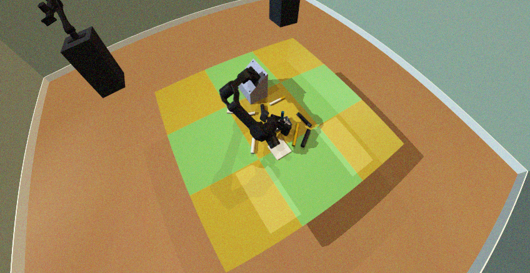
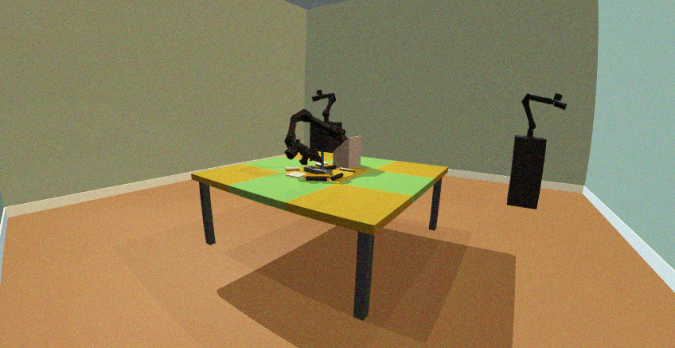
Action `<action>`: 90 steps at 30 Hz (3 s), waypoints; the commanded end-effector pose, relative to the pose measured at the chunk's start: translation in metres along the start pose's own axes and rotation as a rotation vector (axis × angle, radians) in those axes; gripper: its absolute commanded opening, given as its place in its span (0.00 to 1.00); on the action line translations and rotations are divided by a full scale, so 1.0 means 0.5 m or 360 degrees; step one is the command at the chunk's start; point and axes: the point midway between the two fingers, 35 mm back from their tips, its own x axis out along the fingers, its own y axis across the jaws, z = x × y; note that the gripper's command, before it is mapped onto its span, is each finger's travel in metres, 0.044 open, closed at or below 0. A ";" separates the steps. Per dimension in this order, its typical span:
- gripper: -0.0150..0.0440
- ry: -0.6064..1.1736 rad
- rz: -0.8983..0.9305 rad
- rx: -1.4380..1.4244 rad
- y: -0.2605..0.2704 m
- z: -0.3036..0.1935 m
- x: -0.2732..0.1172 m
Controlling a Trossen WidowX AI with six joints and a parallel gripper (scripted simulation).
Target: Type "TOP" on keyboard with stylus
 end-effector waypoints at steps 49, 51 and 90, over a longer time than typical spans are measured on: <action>0.29 -0.0021 0.0006 -0.0024 0.003 -0.047 -0.028; 0.25 -0.0019 0.0006 -0.0022 0.012 -0.051 -0.024; 0.39 -0.0006 0.0001 -0.0006 0.076 -0.038 0.040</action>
